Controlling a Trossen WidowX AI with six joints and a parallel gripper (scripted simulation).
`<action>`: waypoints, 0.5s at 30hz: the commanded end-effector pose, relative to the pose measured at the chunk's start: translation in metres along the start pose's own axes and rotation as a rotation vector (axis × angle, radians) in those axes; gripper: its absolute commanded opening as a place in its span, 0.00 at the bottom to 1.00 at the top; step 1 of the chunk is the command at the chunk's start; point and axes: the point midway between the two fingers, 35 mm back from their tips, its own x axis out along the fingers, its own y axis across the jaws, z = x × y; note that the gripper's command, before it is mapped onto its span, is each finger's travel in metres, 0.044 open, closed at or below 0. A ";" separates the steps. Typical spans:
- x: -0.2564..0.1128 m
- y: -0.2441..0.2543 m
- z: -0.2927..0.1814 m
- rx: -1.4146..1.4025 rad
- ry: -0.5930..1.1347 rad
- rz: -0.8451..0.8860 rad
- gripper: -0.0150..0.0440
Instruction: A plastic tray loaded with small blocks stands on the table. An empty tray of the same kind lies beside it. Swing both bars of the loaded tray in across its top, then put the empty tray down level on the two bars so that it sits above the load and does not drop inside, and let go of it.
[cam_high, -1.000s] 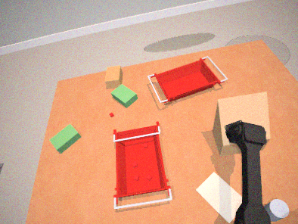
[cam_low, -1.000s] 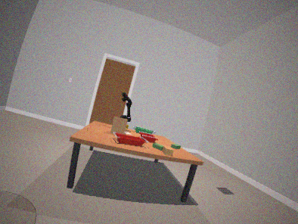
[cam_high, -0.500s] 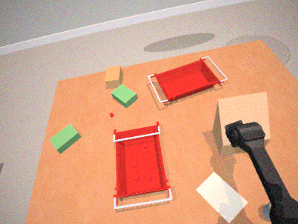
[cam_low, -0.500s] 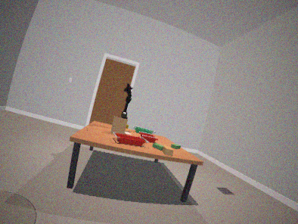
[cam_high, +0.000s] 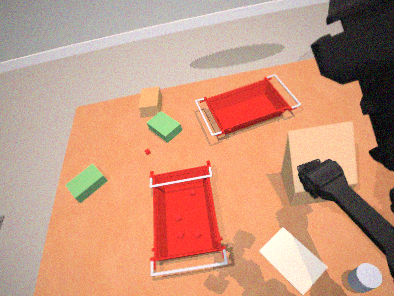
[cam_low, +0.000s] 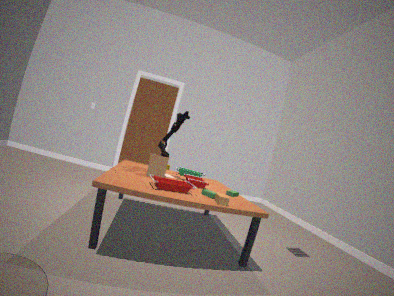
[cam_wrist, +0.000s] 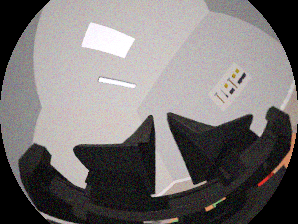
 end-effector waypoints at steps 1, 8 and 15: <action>0.011 0.005 -0.060 -0.079 0.207 0.028 0.39; 0.007 0.014 -0.147 -0.201 0.487 0.098 0.39; -0.020 0.022 -0.249 -0.352 0.819 0.206 0.39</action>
